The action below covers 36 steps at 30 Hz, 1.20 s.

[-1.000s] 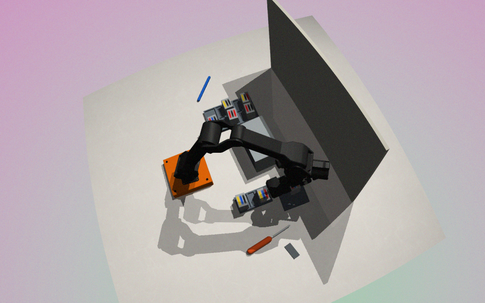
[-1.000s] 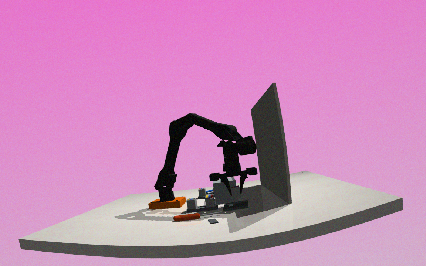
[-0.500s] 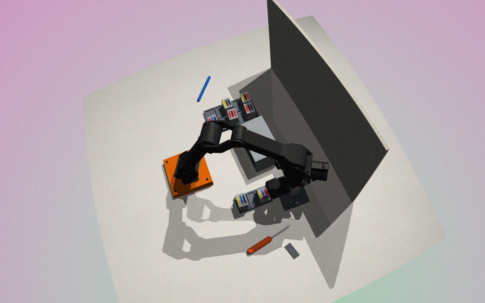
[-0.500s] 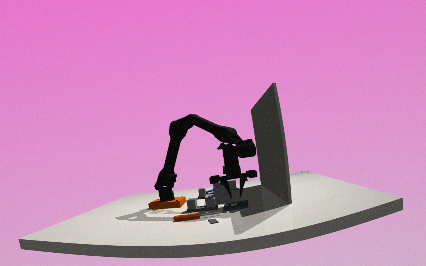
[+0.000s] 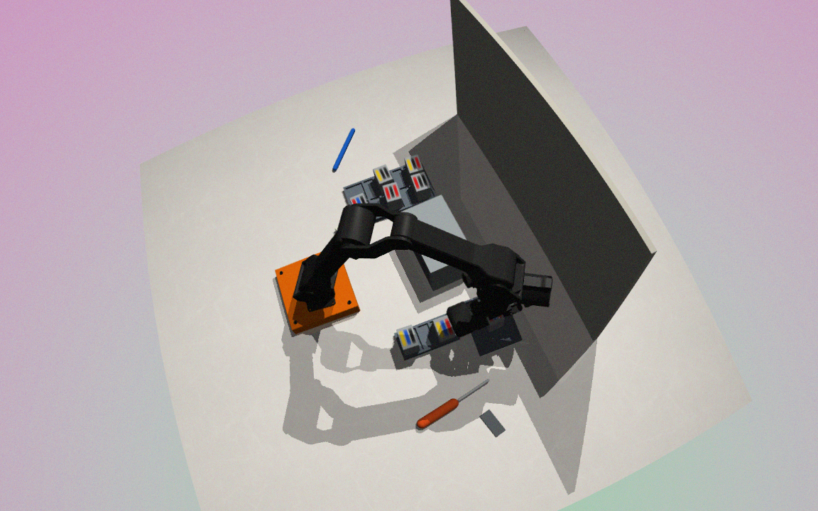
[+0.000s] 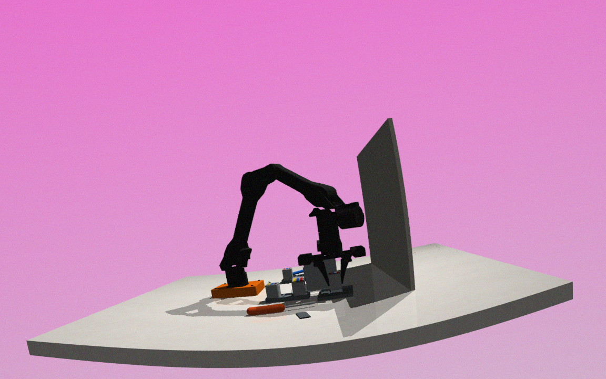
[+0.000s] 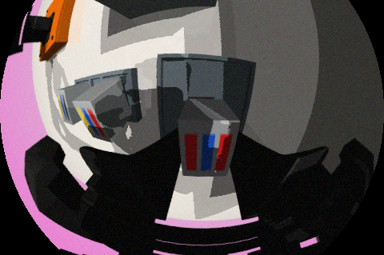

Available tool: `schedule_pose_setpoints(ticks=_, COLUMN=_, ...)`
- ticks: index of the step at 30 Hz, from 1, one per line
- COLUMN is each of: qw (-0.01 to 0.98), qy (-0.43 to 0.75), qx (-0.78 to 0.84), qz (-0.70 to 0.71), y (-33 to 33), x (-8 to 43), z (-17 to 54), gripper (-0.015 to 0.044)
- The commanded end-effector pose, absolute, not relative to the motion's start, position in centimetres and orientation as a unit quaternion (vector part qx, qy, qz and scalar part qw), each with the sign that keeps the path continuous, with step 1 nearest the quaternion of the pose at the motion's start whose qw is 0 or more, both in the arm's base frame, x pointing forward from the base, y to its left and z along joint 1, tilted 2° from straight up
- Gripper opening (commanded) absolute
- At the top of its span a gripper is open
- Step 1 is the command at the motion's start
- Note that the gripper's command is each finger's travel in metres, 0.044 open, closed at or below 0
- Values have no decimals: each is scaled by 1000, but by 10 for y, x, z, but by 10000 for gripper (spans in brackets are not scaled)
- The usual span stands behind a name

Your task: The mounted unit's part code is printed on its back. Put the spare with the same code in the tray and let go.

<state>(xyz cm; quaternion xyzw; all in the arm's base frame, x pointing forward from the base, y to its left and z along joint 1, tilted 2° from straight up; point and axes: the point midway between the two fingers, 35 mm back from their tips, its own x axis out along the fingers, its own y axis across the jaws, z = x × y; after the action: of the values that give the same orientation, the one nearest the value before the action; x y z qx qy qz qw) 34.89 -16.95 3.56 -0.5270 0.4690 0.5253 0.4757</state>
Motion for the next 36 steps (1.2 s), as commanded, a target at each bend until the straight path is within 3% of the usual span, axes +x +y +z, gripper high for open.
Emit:
schedule_pose_setpoints(ticks=1, qw=477, qy=467, qx=-528, qz=526, y=-169, x=349, z=33, gripper=0)
schedule_pose_setpoints(ticks=7, qw=477, qy=467, qx=-528, qz=526, y=-168, x=348, z=29, gripper=0)
schedule_pose_setpoints(ticks=24, qw=476, qy=469, qx=-527, qz=525, y=-169, x=348, z=31, gripper=440)
schedule_pose_setpoints(ticks=32, qw=477, qy=467, qx=-528, qz=526, y=-170, x=348, z=127, gripper=440)
schedule_pose_setpoints(ticks=36, qw=477, qy=467, qx=-528, qz=526, y=-169, x=346, z=137, gripper=440)
